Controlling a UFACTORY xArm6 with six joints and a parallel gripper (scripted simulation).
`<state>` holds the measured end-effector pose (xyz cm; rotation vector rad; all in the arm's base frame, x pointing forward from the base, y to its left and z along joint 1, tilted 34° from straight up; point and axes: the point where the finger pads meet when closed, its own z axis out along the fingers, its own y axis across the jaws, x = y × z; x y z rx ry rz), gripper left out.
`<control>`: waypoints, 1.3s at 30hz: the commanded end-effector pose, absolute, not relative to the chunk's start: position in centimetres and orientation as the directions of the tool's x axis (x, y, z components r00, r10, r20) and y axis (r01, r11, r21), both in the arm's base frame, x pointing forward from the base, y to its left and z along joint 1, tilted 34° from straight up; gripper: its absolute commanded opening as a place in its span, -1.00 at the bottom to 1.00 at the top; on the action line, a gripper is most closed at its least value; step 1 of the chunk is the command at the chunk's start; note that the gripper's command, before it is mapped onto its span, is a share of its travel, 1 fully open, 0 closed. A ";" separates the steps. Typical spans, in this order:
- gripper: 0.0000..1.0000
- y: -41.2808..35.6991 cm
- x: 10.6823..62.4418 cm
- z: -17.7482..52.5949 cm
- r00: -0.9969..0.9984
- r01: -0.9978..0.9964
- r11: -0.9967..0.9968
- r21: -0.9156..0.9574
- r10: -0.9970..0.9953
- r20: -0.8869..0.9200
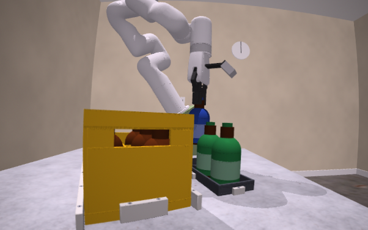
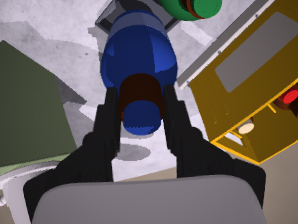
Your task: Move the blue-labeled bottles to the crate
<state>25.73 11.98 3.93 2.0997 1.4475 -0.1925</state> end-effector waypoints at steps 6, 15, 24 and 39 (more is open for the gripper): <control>-1.00 12.2 25.8 4.1 0.402 0.893 -0.247 0.376 0.812 -0.422; -1.00 12.5 25.7 4.6 0.402 0.893 -0.247 0.376 0.812 -0.422; -1.00 12.9 25.5 5.2 0.402 0.893 -0.247 0.376 0.812 -0.422; -1.00 13.7 25.2 6.5 0.402 0.893 -0.247 0.376 0.812 -0.422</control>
